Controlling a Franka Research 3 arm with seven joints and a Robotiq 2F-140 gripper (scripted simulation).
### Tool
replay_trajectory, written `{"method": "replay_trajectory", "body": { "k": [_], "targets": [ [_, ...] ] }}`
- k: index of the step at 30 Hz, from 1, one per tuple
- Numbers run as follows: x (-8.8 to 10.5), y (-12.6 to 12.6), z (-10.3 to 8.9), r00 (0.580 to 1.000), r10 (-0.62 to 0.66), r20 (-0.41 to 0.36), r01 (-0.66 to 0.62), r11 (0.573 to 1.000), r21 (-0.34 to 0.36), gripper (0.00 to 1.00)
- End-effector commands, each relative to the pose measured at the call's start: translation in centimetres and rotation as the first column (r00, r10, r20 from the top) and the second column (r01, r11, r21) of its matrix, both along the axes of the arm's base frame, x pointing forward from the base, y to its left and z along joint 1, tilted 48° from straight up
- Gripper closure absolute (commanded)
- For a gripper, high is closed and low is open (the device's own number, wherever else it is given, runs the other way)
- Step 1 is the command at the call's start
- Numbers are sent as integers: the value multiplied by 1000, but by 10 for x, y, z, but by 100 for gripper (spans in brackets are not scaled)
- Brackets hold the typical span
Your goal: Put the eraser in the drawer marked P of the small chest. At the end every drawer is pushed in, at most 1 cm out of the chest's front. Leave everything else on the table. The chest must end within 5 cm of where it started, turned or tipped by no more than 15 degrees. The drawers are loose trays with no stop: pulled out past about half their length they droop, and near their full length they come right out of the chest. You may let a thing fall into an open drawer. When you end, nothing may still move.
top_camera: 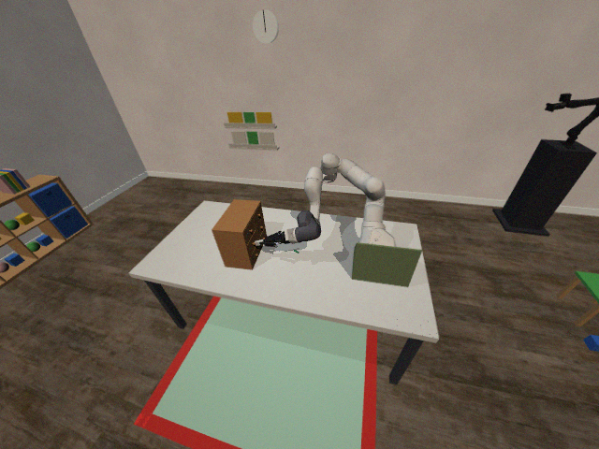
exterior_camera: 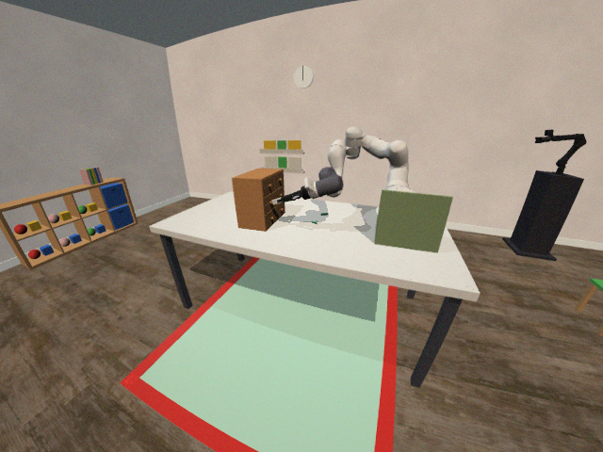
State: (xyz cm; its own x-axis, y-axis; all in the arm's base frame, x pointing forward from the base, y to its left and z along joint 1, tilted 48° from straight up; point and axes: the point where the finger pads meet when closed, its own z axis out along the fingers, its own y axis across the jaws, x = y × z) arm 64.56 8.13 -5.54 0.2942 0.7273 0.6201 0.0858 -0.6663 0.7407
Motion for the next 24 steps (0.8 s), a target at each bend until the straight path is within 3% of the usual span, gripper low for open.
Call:
{"method": "replay_trajectory", "body": {
  "k": [1, 7, 16, 24],
  "targets": [
    [0, 1, -2, 1000, 5, -5, -5, 1000, -4, 100],
    [-7, 1, -1, 1000, 5, -5, -5, 1000, -4, 100],
    [-46, -3, 0, 1000, 5, -5, -5, 1000, -4, 100],
    [-51, -4, 0, 1000, 5, -5, -5, 1000, -4, 100]
  ]
}}
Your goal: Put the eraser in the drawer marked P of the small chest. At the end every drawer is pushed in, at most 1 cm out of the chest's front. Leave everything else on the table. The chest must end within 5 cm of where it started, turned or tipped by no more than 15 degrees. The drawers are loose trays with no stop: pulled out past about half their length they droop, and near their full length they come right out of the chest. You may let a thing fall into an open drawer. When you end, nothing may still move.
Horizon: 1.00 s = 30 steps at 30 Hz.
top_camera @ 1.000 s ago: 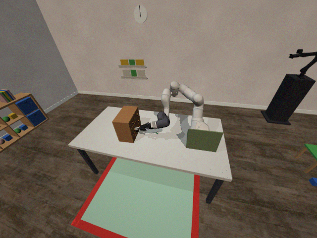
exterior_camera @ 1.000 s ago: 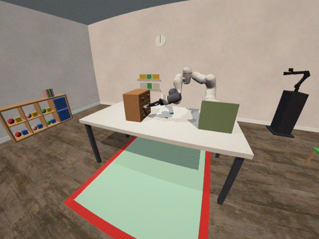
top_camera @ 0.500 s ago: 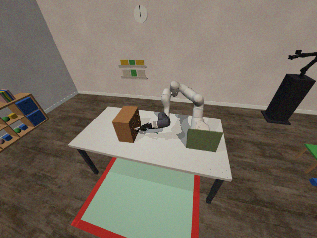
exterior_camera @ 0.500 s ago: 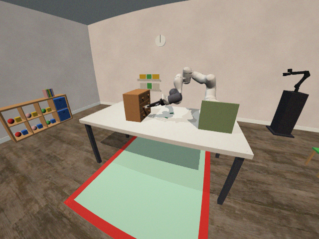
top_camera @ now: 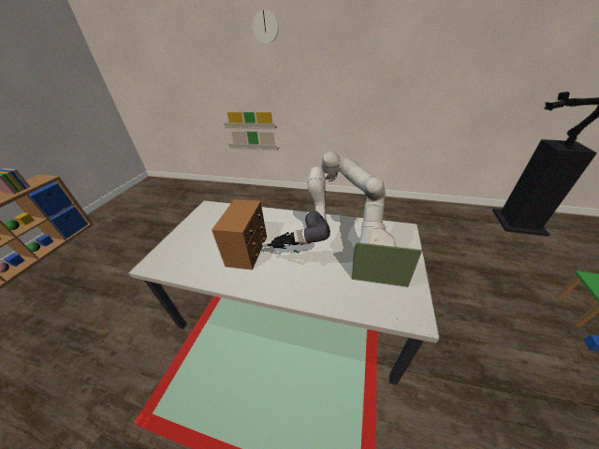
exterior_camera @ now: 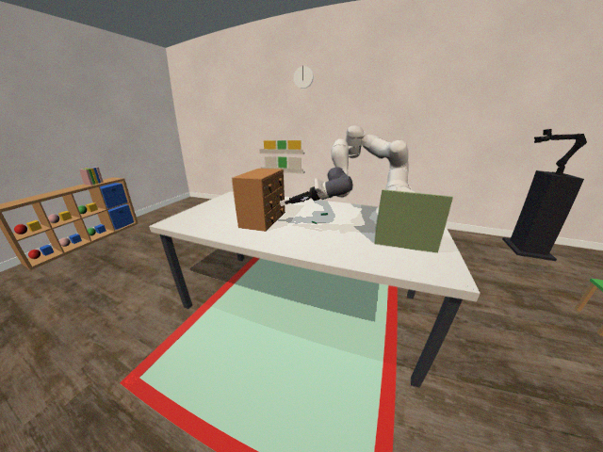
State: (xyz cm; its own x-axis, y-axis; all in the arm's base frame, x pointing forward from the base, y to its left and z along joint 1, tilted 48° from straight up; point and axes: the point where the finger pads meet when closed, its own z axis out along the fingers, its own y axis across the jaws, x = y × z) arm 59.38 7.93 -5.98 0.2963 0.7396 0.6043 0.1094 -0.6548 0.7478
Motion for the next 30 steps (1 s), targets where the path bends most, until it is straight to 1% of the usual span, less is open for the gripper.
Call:
{"method": "replay_trajectory", "body": {
  "k": [1, 4, 11, 13, 17, 30],
  "targets": [
    [0, -1, 5, 1000, -9, 15, 9, 1000, 10, 100],
    [-9, 0, 7, 1000, -9, 15, 9, 1000, 10, 100],
    [-42, 7, 17, 1000, -9, 15, 9, 1000, 10, 100],
    [-42, 7, 17, 1000, -9, 15, 9, 1000, 10, 100],
    [-49, 8, 20, 1000, -9, 15, 9, 1000, 10, 100],
    [-51, 9, 21, 1000, -25, 1, 25, 1000, 7, 100]
  ]
}}
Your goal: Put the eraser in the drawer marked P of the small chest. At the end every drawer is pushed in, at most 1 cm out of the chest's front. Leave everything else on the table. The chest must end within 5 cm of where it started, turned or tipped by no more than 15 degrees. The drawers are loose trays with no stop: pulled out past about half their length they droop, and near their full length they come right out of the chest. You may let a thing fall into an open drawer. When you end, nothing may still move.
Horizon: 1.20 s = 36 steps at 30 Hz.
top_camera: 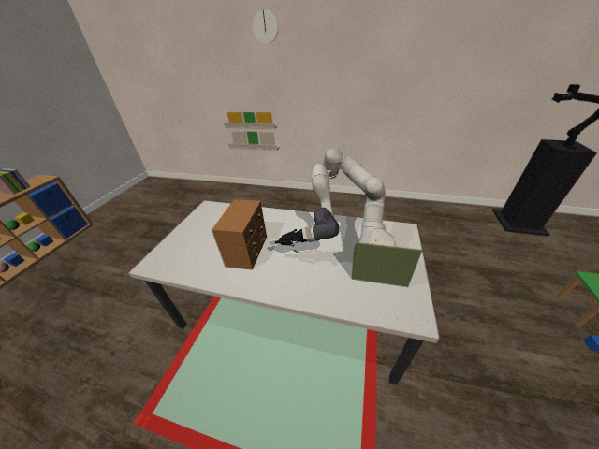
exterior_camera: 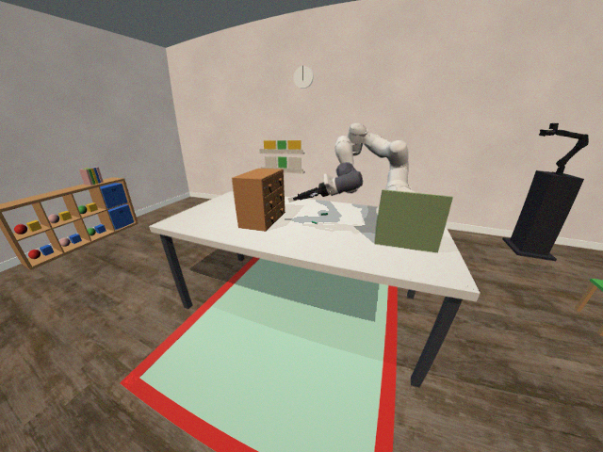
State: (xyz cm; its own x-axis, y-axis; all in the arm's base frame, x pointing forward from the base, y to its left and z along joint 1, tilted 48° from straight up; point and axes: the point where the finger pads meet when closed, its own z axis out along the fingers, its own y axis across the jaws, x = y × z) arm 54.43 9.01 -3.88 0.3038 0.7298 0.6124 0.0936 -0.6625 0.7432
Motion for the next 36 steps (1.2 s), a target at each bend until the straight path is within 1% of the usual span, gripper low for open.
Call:
{"method": "replay_trajectory", "body": {
  "k": [1, 5, 10, 15, 17, 19, 22, 25, 29, 32, 34, 36],
  "targets": [
    [-2, -1, 0, 1000, -14, -10, 14, 1000, -2, 100],
    [-5, 1, 2, 998, -42, -35, 42, 999, -6, 100],
    [-12, 5, 7, 991, -99, -85, 98, 995, -16, 100],
    [-21, 10, 13, 973, -176, -152, 173, 984, -35, 100],
    [-21, 10, 13, 973, -176, -152, 173, 984, -35, 100],
    [-25, 13, 16, 960, -211, -182, 207, 977, -46, 100],
    [-32, 17, 20, 935, -269, -229, 261, 963, -65, 100],
    [-39, 21, 25, 902, -329, -279, 317, 944, -89, 100],
    [-50, 28, 32, 843, -412, -346, 393, 911, -128, 100],
    [-59, 33, 38, 787, -474, -395, 448, 879, -163, 100],
    [-59, 33, 38, 787, -474, -395, 448, 879, -163, 100],
    [-64, 36, 42, 743, -516, -426, 484, 854, -190, 100]
  ]
}}
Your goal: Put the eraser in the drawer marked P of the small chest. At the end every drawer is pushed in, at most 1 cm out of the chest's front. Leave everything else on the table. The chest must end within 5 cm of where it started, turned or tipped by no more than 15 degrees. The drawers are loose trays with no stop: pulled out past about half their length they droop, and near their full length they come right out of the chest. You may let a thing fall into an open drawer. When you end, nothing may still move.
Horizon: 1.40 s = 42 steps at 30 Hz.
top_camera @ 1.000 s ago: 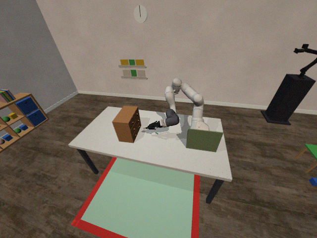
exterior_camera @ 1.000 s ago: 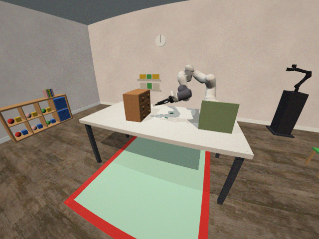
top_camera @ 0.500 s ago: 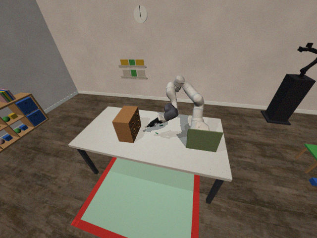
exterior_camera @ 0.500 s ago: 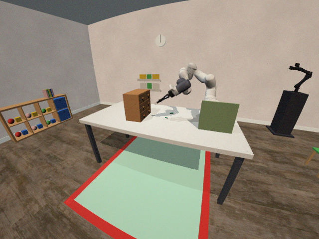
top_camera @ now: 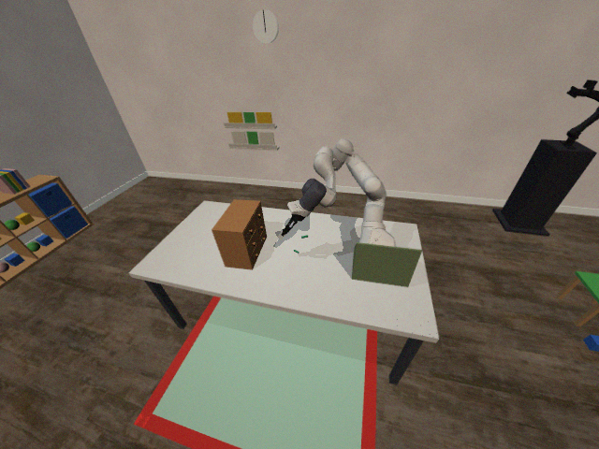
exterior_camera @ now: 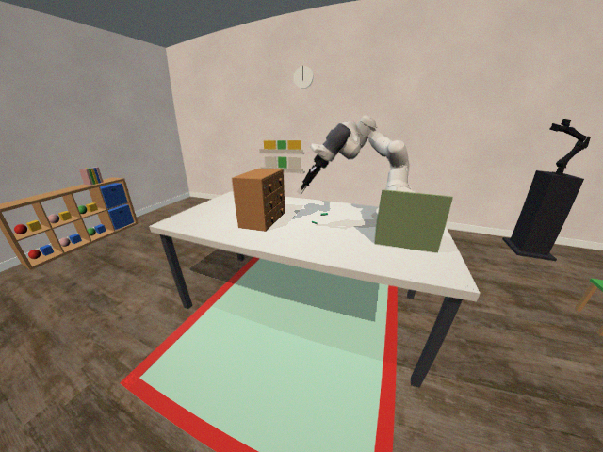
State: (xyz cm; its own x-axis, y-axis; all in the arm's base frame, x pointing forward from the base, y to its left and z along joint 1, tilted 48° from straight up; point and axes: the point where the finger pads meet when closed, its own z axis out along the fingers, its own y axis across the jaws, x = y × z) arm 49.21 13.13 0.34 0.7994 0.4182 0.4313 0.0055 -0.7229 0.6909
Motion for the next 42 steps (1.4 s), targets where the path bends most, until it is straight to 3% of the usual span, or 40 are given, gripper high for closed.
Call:
{"method": "replay_trajectory", "body": {
  "k": [1, 13, 26, 42],
  "targets": [
    [-15, -3, 2, 984, -58, -166, 43, 995, -91, 100],
    [-43, 14, 20, 889, -287, -358, 248, 957, -150, 100],
    [-53, 20, 26, 832, -363, -420, 315, 932, -181, 100],
    [-54, 20, 27, 825, -371, -426, 322, 929, -185, 100]
  ]
}}
